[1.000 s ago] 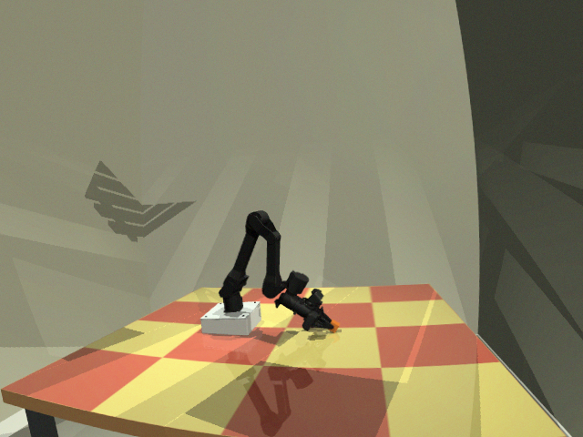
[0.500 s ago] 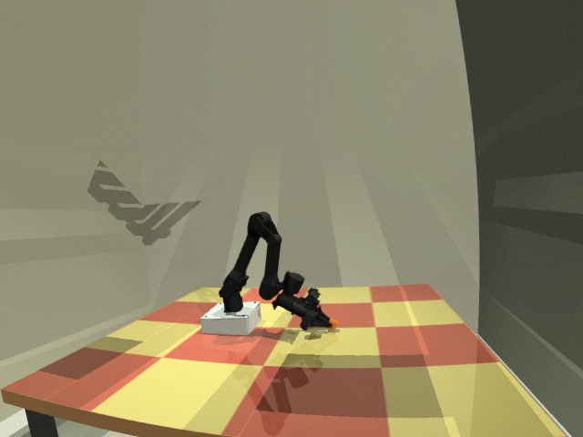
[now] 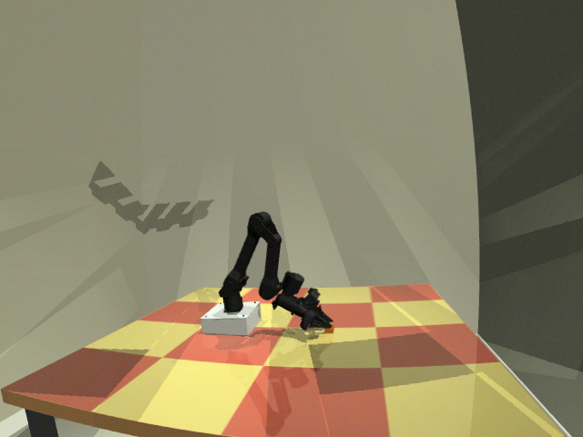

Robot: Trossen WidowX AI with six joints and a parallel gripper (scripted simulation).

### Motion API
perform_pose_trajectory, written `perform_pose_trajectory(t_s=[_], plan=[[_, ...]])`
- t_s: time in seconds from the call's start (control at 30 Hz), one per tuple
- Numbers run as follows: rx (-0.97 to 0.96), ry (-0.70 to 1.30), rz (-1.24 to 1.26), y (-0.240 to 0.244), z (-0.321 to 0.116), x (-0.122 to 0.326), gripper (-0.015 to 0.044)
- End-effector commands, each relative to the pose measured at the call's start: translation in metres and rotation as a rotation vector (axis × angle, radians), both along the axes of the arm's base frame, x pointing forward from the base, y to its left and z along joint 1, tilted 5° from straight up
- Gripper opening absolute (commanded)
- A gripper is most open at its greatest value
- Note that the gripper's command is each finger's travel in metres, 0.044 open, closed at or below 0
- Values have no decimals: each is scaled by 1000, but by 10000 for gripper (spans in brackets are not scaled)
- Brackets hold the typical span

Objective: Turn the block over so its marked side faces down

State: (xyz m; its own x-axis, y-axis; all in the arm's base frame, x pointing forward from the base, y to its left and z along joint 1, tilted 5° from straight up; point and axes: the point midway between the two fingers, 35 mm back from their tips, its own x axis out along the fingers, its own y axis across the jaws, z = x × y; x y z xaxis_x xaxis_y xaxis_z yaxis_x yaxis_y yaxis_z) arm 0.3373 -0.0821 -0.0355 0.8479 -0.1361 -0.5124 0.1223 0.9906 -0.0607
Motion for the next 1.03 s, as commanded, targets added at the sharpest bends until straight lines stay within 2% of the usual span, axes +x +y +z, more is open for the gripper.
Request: perform_pose_trajectory(t_s=[0.0, 0.17, 1.0], plan=[[0, -1, 5, 1, 0, 0, 315], [0, -1, 5, 1, 0, 0, 440], [0, -1, 5, 1, 0, 0, 440]])
